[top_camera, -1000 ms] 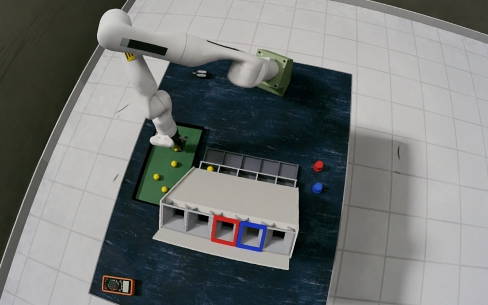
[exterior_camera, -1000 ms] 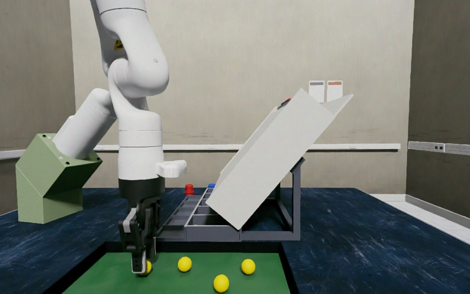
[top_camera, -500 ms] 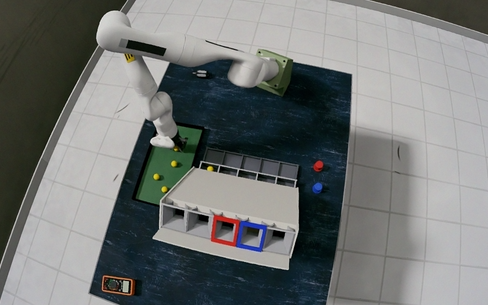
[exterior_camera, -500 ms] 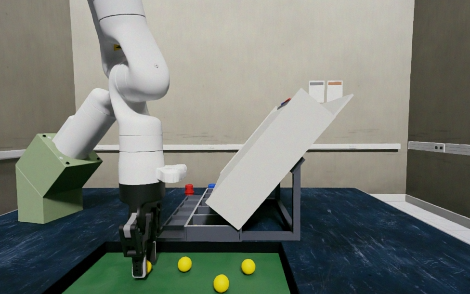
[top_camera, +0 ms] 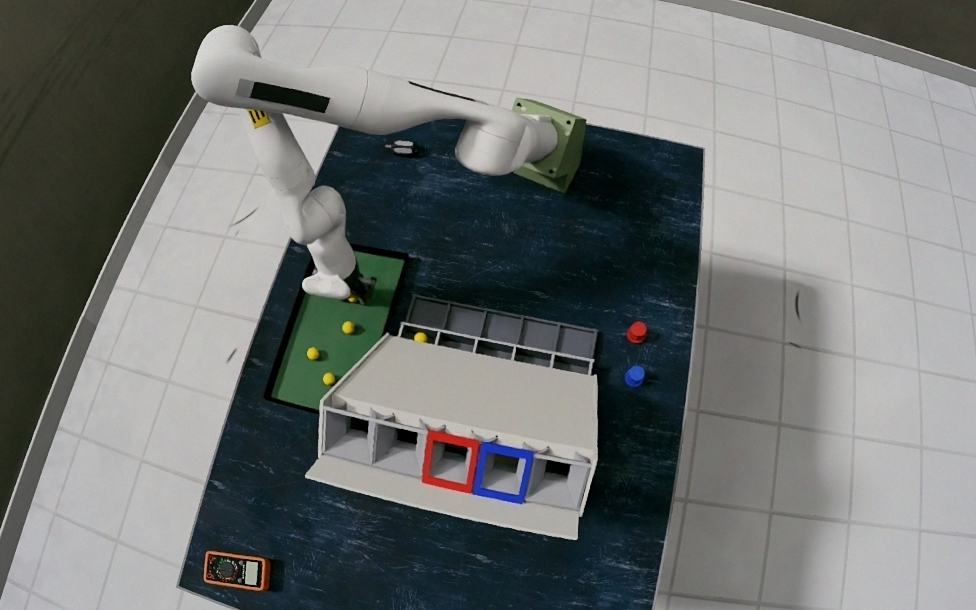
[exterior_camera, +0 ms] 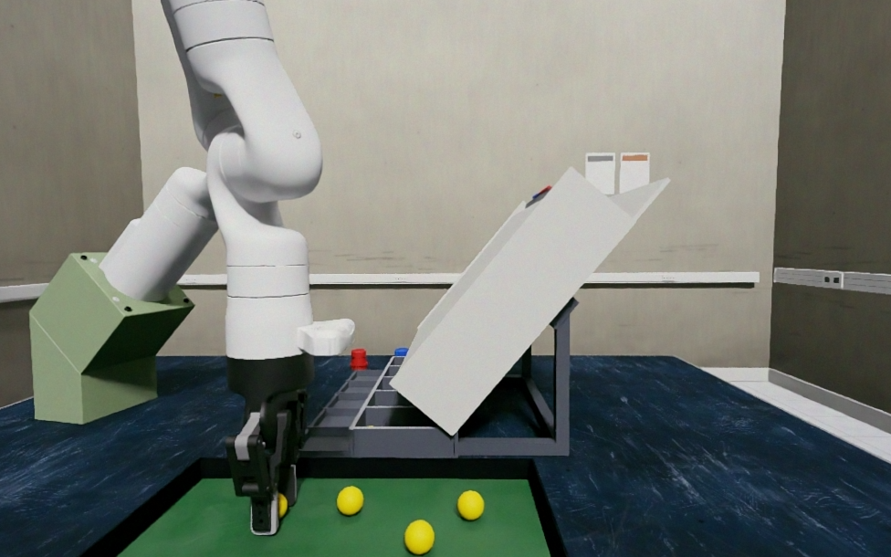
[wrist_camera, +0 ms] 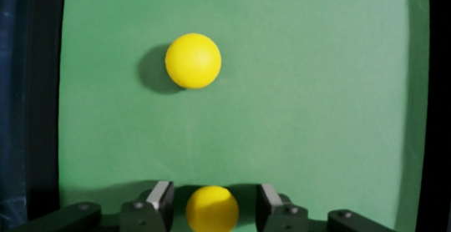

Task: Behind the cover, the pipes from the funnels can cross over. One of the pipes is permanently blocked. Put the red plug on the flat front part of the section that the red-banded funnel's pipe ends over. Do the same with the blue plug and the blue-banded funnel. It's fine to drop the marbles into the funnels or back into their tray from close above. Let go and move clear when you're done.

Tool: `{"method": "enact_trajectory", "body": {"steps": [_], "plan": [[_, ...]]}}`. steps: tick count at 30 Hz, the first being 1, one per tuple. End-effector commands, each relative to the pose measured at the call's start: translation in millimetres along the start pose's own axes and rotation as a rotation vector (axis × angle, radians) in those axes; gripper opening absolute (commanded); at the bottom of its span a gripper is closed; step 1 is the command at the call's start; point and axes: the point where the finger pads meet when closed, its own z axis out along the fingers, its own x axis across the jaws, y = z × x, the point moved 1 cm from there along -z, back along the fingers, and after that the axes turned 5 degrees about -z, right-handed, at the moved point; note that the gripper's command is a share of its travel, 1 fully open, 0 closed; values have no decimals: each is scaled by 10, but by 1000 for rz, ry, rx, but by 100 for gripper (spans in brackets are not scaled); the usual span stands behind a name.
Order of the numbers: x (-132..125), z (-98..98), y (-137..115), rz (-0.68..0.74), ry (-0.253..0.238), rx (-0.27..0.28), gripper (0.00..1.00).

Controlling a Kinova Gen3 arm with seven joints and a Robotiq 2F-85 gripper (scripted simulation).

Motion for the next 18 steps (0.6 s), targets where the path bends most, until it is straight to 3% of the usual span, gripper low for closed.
{"method": "enact_trajectory", "body": {"steps": [1, 6, 7, 18], "plan": [[0, -1, 0, 0, 0, 0, 50], [0, -1, 0, 0, 0, 0, 50], [1, -1, 0, 0, 0, 0, 0], [1, -1, 0, 0, 0, 0, 0]]}}
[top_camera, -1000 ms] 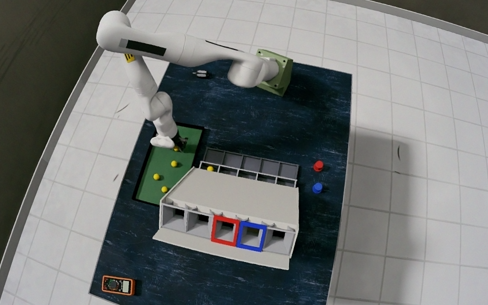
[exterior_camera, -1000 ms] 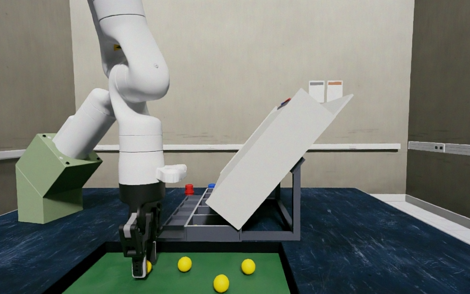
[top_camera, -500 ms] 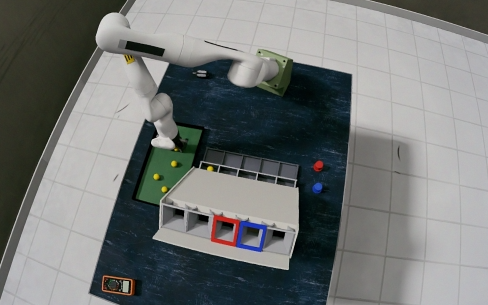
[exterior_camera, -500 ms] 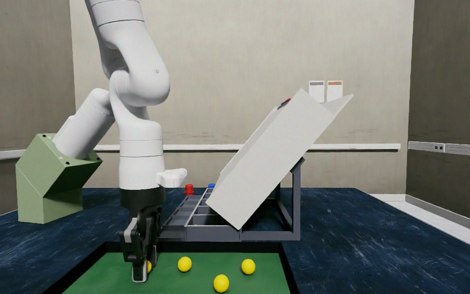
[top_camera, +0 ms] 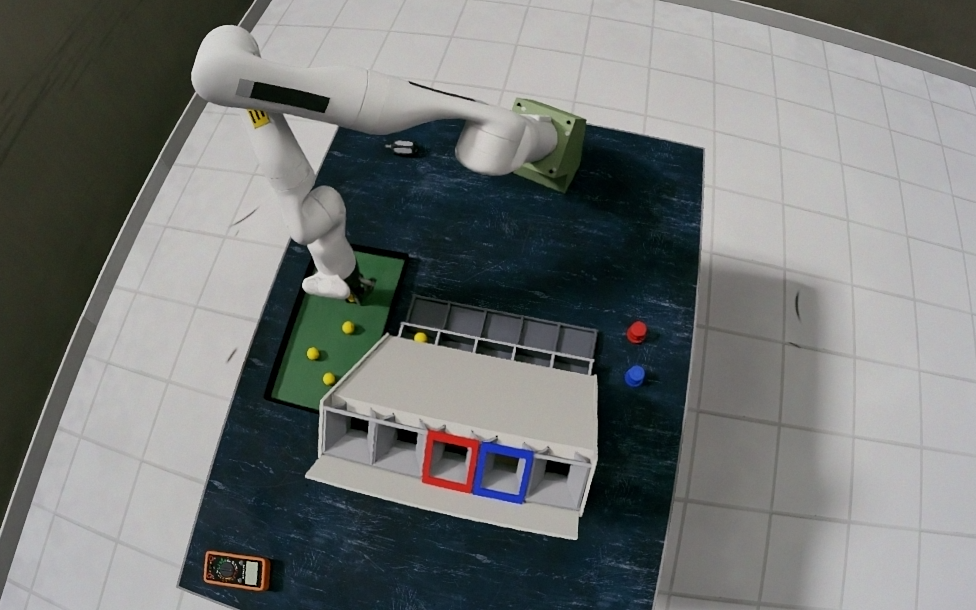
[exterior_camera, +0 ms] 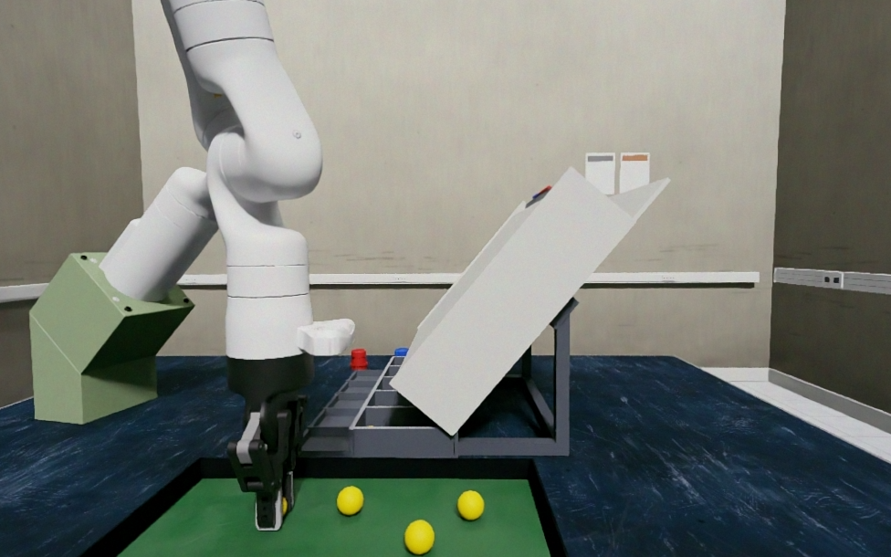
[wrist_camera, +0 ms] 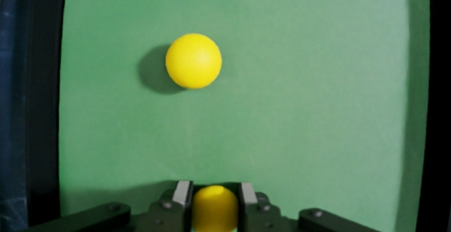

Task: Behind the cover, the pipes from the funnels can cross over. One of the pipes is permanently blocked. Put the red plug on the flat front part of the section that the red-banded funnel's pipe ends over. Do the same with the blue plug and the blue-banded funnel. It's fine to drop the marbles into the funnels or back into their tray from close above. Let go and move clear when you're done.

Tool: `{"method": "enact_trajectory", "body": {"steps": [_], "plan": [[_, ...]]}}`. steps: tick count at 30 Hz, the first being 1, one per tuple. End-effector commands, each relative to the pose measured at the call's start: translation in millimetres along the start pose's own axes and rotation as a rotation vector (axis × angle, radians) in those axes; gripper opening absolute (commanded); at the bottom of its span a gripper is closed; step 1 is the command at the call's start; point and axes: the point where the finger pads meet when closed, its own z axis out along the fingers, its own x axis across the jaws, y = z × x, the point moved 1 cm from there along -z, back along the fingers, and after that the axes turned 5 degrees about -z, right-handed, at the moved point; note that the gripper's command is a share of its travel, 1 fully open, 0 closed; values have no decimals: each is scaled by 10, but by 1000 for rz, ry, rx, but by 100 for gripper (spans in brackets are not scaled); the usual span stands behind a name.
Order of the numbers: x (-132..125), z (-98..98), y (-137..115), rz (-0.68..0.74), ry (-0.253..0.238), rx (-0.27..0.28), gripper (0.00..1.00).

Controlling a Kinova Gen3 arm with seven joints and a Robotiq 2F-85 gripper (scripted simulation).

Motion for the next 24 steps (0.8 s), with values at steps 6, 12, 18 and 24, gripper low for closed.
{"method": "enact_trajectory", "body": {"steps": [6, 12, 18, 24], "plan": [[3, -3, 0, 0, 1, 0, 0], [3, -3, 0, 0, 1, 0, 0], [3, -3, 0, 0, 1, 0, 0], [1, -708, 4, 0, 1, 0, 0]]}}
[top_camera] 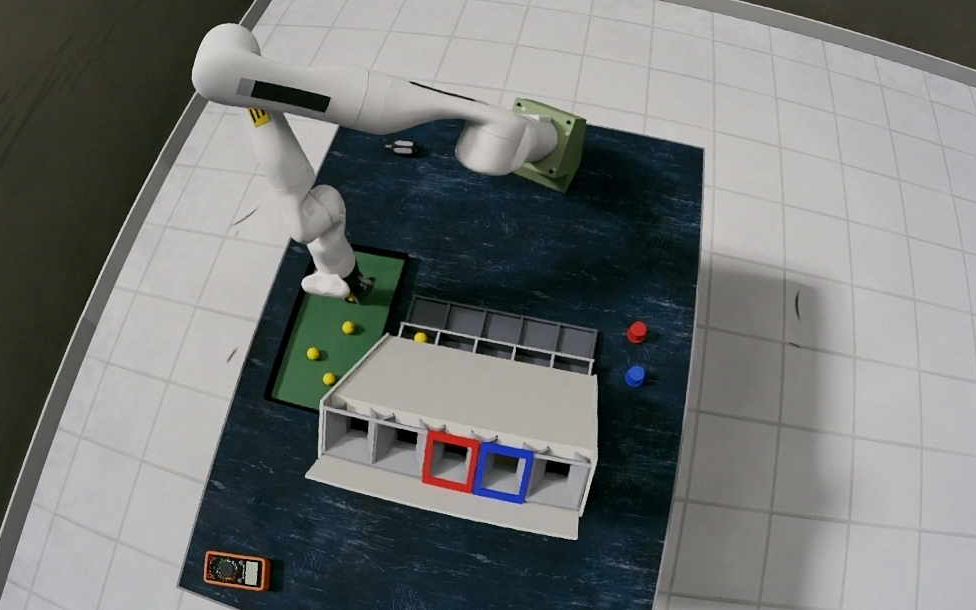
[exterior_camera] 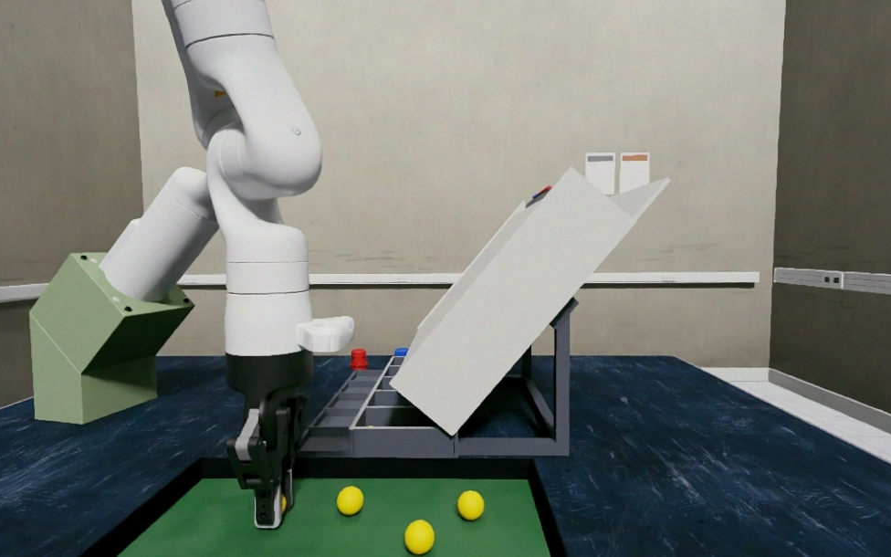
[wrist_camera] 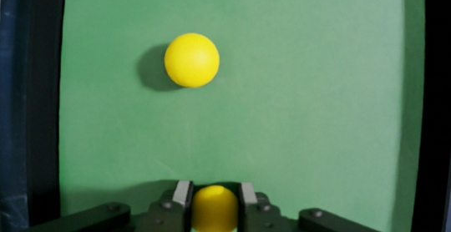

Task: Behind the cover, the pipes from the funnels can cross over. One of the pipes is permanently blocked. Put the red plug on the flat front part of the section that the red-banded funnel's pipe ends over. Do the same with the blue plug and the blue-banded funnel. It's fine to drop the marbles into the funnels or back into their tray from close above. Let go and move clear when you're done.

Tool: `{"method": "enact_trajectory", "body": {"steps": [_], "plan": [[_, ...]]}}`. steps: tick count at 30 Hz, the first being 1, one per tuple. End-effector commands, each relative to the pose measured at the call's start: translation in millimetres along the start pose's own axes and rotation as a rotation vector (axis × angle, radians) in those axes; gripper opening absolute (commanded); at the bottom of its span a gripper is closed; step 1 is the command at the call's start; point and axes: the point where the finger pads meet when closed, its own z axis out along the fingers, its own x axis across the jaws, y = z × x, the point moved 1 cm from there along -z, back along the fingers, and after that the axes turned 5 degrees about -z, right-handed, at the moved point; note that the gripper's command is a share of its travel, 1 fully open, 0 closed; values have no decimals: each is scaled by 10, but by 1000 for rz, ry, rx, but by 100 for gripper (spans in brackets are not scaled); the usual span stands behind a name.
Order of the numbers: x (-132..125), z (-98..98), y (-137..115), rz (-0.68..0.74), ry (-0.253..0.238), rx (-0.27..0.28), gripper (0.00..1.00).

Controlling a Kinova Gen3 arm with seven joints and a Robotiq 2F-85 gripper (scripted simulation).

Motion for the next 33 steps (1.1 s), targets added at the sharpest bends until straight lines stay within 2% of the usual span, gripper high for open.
{"method": "enact_trajectory", "body": {"steps": [1, 10, 15, 16, 32, 33], "plan": [[-2, -703, 1, 0, -3, 1, 0], [-7, -1316, 1, 0, -3, 1, 0], [-7, -1316, 1, 0, -3, 1, 0], [-8, -1314, 7, 1, 55, 20, 0], [-8, -1314, 7, 1, 55, 20, 0], [-4, -1319, 4, 3, -5, -2, 0]]}}
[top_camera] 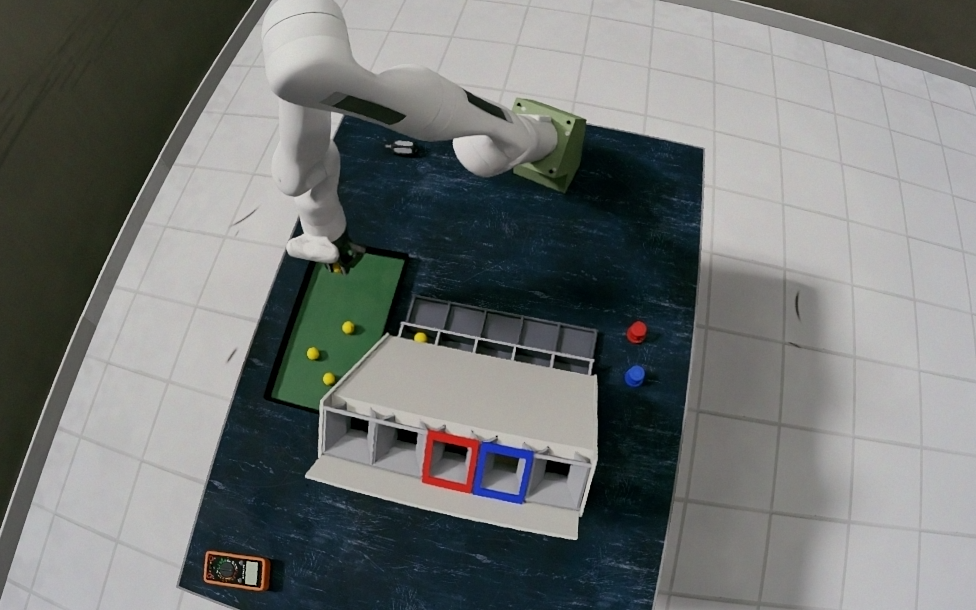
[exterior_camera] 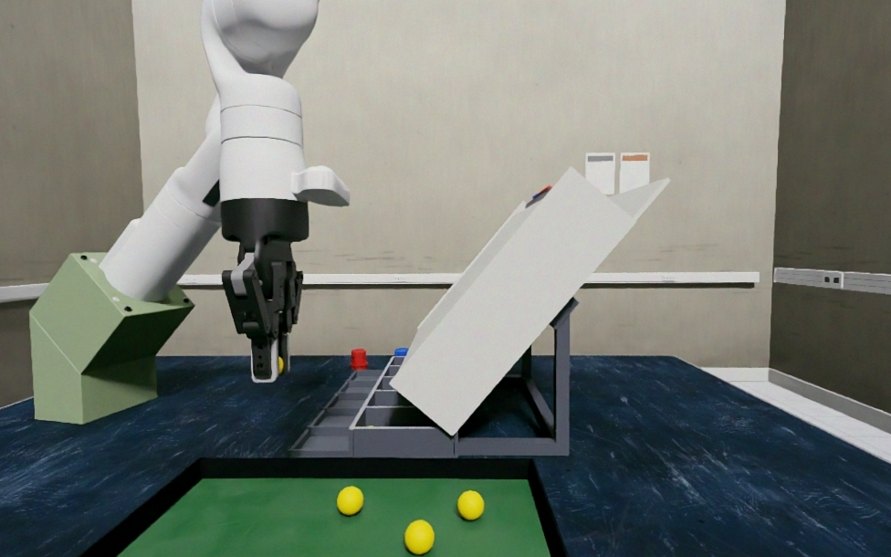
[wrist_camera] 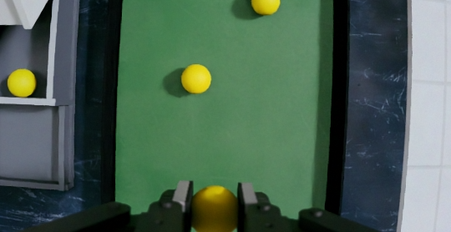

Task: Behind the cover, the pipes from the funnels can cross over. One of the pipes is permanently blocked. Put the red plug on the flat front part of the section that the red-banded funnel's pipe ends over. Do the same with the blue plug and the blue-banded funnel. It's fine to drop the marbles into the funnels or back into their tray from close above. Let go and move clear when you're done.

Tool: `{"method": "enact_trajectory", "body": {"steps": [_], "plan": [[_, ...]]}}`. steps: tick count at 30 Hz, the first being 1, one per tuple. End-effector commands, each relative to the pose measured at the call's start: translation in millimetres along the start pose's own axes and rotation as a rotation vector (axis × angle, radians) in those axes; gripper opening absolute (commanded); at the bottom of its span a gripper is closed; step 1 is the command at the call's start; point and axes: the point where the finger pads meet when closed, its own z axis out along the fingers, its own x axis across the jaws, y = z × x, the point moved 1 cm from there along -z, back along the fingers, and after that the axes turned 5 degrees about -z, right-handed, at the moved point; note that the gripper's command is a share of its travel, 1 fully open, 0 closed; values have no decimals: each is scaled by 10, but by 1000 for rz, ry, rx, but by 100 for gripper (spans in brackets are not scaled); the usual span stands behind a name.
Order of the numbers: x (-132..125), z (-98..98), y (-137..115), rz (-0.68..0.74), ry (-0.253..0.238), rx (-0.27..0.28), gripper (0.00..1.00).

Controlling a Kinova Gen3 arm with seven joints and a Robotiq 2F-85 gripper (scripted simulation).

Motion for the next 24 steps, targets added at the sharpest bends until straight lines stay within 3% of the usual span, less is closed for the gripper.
{"method": "enact_trajectory", "body": {"steps": [1, 16, 17, 24], "plan": [[10, -8, 2, 3, -57, -23, 0], [10, -8, 2, 3, -57, -23, 0], [89, -336, -609, 6, -55, -23, 0], [100, -382, -696, 6, -55, -23, 0]]}}
